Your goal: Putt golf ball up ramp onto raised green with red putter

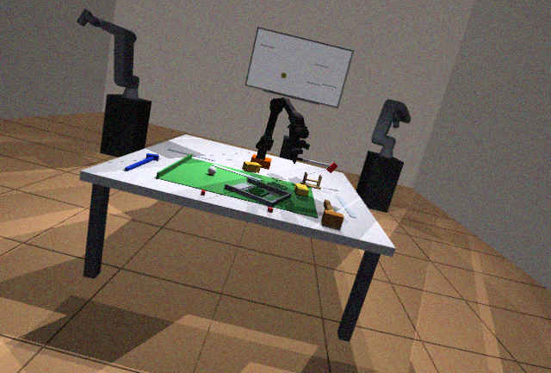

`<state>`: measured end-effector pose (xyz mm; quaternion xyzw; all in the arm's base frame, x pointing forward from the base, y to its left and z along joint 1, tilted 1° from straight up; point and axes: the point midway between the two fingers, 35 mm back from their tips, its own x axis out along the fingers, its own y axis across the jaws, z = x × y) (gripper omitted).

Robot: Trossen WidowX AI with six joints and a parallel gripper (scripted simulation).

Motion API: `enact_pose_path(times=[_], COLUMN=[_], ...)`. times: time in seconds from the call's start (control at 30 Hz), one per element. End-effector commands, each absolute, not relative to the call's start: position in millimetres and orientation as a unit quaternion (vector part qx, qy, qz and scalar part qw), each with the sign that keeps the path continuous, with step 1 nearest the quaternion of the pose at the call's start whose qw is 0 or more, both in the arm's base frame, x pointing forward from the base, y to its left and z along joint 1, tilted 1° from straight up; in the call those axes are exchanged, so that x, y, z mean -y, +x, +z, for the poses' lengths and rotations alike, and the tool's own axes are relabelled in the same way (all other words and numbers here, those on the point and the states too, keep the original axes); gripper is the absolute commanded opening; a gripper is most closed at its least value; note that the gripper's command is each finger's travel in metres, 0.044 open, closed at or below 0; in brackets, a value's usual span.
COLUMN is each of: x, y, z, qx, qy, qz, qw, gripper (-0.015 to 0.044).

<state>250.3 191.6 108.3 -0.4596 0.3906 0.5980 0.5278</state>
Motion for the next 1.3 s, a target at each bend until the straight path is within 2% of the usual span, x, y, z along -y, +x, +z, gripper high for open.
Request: enact_pose_path(times=[0.0, 0.8, 1.27], x=[-191.2, -80.1, 4.2], y=[248.0, 302.0, 313.3], z=[123.5, 124.3, 125.9], qx=[-0.388, -0.547, -0.621], qy=[-0.457, -0.309, -0.202], qz=[0.601, 0.401, 0.254], qw=[0.529, 0.667, 0.713], gripper=[0.0000, 0.0000, 0.0000])
